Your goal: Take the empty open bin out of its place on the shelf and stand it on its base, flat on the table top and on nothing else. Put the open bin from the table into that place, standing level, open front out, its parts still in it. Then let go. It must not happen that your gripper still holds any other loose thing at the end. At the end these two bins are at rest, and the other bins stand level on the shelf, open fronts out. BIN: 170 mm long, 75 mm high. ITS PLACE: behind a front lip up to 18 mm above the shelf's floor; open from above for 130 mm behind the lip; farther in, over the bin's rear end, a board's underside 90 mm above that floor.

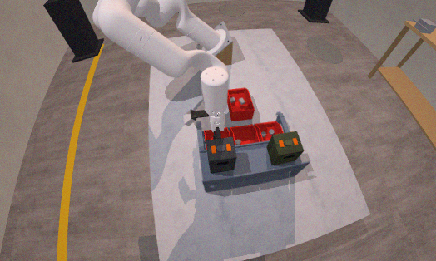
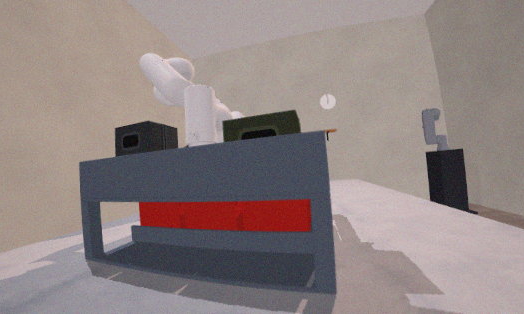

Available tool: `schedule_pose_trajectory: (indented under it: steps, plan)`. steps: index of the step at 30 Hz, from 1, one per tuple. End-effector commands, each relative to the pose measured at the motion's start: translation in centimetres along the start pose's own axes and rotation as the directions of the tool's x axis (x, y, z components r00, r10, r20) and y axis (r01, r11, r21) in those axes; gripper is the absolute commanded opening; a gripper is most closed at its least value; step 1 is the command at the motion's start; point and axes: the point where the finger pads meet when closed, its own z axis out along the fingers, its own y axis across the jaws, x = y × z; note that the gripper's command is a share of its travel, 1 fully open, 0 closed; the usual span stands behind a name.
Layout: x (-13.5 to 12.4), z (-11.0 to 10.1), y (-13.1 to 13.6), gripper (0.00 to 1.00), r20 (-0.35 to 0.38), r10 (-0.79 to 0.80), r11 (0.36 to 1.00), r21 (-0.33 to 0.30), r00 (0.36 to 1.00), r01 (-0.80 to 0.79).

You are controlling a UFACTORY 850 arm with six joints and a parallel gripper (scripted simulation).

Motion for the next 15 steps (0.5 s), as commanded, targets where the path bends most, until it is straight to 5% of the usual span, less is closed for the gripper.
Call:
schedule_pose_trajectory:
  steps: [1,11,12,15]
  plan:
    - [0.00,-0.06,-0.07,0.95,0.000,0.000,1.000,0.001,1.000,0.000]
    - [0.00,-0.06,-0.07,0.95,0.000,0.000,1.000,0.001,1.000,0.000]
    - [0.00,-0.06,-0.07,0.00,0.000,0.000,1.000,0.001,1.000,0.000]
    - [0.00,-0.06,-0.07,0.00,0.000,0.000,1.000,0.001,1.000,0.000]
